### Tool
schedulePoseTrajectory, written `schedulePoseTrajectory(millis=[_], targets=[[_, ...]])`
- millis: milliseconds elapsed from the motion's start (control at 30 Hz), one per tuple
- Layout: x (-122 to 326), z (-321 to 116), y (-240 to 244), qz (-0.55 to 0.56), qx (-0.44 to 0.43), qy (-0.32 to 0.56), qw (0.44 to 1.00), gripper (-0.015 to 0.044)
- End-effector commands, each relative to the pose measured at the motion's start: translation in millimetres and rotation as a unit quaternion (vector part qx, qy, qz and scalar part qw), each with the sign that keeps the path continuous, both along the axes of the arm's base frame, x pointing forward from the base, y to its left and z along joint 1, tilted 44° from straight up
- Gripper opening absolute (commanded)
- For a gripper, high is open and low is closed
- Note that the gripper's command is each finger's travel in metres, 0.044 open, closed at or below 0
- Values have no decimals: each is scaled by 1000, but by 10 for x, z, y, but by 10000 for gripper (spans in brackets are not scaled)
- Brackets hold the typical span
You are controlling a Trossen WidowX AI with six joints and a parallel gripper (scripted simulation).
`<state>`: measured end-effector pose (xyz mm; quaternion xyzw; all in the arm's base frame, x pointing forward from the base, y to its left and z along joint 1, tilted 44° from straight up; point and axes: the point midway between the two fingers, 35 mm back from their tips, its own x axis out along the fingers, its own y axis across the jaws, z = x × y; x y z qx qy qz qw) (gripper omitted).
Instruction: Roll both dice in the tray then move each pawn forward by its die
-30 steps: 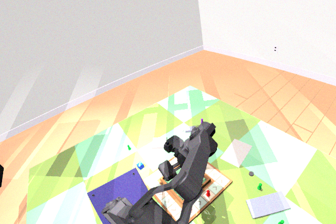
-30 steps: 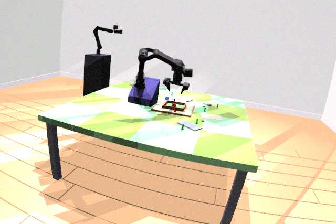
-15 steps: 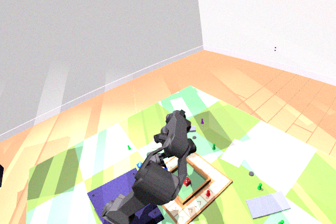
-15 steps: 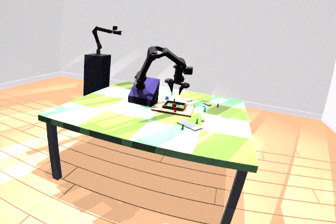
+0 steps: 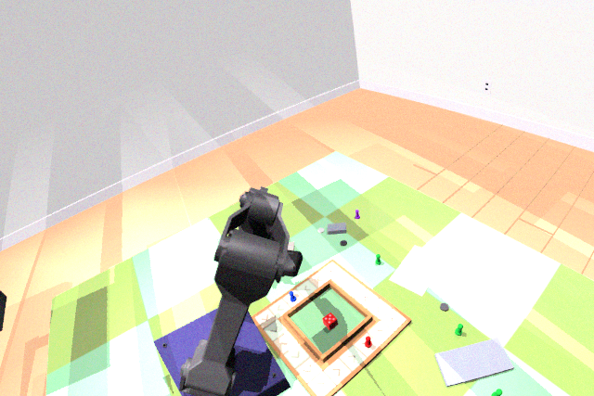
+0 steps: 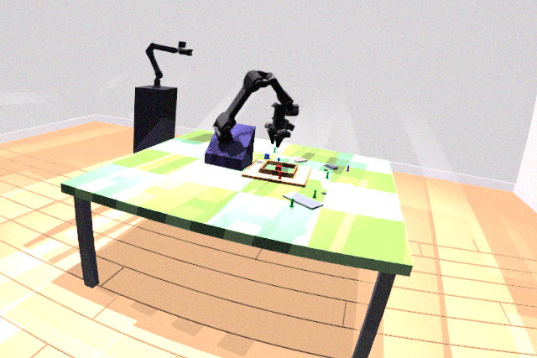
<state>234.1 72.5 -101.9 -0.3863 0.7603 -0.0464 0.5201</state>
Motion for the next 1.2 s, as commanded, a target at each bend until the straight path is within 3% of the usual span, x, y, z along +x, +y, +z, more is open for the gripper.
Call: schedulePoseTrajectory(millis=[0,133,1167], targets=[[-377,-436,379,-142,-39,-140,979,275],[-508,-553,435,-181,-53,-178,966,275],[-535,-905,145,-181,-54,-179,966,275]])
